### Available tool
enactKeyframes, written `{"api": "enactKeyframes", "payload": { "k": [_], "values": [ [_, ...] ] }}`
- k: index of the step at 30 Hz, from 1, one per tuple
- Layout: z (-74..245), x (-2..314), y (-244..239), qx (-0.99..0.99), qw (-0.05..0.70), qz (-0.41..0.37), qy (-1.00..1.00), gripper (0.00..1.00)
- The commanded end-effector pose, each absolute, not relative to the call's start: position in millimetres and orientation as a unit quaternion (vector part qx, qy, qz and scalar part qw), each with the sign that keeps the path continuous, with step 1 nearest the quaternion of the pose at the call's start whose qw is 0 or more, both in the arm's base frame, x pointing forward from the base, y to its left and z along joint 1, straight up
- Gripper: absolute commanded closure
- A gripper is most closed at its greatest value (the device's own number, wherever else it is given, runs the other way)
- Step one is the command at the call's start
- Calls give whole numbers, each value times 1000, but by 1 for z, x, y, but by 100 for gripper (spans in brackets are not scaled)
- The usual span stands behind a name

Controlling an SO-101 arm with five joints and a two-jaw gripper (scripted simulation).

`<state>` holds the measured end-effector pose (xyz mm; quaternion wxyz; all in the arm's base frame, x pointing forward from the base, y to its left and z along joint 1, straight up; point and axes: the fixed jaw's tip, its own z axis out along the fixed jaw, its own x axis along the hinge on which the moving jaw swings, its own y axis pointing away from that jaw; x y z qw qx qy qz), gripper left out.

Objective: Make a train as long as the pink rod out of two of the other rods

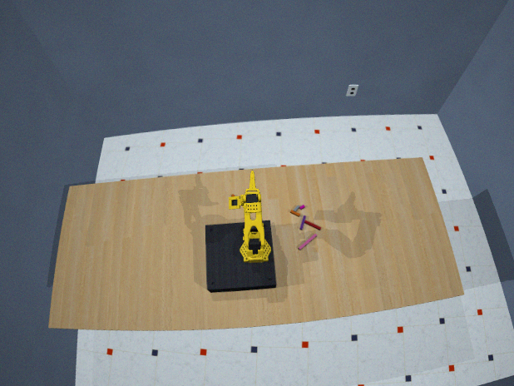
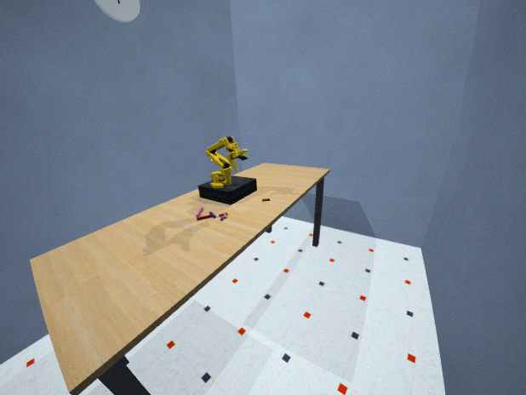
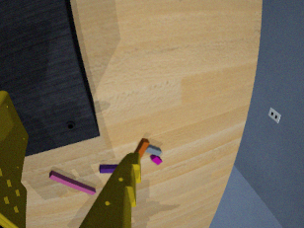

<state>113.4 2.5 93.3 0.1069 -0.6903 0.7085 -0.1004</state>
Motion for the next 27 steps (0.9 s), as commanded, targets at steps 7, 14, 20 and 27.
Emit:
{"api": "enactKeyframes", "payload": {
  "k": [7,14,20,27],
  "values": [
    [91,103,-43,-533,80,-115,834,0],
    [91,92,-62,-448,69,-122,883,0],
    [91,81,-76,-376,59,-128,916,0],
    [91,77,-80,-351,55,-129,926,0]
  ]
}}
